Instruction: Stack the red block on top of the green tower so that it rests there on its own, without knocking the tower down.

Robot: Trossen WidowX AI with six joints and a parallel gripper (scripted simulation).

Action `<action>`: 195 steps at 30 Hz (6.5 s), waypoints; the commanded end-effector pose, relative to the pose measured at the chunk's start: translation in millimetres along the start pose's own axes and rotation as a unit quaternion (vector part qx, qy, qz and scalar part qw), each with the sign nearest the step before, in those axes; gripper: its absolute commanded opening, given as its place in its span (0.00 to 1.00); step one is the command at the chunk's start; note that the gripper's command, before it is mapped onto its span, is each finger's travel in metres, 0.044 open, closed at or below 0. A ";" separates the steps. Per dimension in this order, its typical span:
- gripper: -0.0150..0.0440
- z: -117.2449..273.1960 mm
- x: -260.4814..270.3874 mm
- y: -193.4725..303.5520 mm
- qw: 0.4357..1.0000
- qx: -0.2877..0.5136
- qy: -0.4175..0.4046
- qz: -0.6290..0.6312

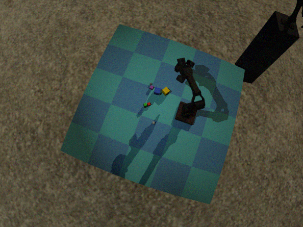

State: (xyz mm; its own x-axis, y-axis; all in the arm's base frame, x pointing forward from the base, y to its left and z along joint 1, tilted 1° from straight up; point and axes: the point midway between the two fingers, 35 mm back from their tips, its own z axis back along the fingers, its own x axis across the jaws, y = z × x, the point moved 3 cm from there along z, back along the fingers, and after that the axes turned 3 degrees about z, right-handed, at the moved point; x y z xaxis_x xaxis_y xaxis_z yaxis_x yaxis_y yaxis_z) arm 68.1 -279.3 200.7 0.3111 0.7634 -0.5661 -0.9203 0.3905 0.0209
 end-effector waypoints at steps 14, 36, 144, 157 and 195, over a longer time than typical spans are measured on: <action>1.00 33.2 103.4 -103.5 0.970 -0.117 -0.104 0.187; 1.00 103.9 281.6 -130.9 0.856 -0.168 -0.240 0.425; 0.25 148.7 278.9 -123.3 0.835 -0.166 -0.256 0.458; 0.25 155.8 276.4 -125.2 0.835 -0.166 -0.256 0.458; 0.25 109.3 340.4 -145.1 0.835 -0.167 -0.256 0.457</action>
State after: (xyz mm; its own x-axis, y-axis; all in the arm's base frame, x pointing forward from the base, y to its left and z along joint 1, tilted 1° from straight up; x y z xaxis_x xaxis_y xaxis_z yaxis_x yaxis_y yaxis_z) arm 334.0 -20.1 102.4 -0.5802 0.8144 -0.0131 -0.8139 -0.5803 -0.0275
